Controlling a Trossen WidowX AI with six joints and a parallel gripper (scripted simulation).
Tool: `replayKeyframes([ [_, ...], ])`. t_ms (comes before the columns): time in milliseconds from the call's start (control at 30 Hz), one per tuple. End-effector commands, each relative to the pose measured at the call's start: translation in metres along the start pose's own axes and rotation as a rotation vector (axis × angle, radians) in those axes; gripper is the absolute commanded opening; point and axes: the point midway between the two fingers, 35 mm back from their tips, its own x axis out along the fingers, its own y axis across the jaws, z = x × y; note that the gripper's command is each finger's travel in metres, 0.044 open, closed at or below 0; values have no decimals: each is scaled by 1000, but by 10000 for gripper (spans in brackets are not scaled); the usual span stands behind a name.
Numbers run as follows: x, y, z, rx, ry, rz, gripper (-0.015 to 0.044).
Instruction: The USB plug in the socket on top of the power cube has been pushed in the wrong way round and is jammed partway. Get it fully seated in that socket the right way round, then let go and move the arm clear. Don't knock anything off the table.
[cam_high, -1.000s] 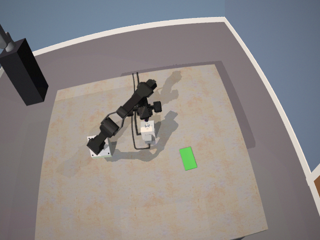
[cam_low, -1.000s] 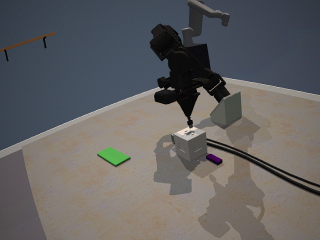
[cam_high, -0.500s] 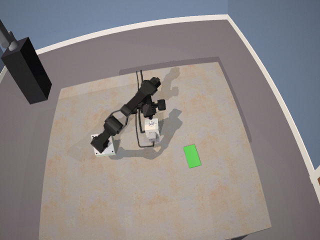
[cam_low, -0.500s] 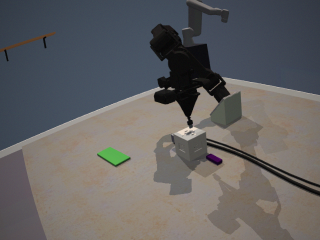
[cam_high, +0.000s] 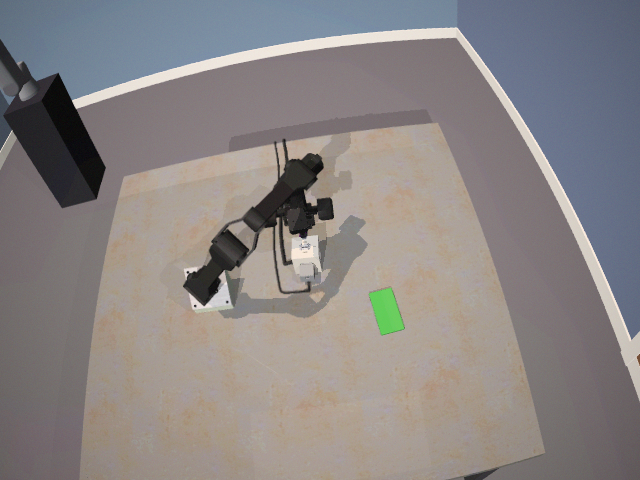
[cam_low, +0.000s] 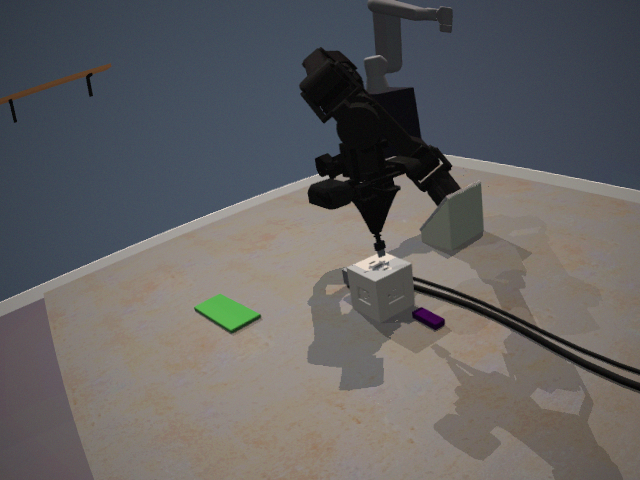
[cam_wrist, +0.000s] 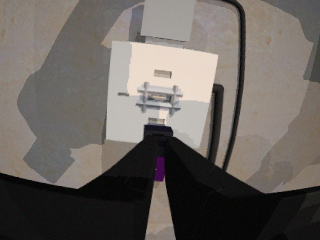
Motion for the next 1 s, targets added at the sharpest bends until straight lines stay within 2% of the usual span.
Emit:
replayKeyframes([
  [0, 1, 0, 1, 4, -9, -1, 0],
  [967, 5, -1, 3, 10, -32, -1, 0],
])
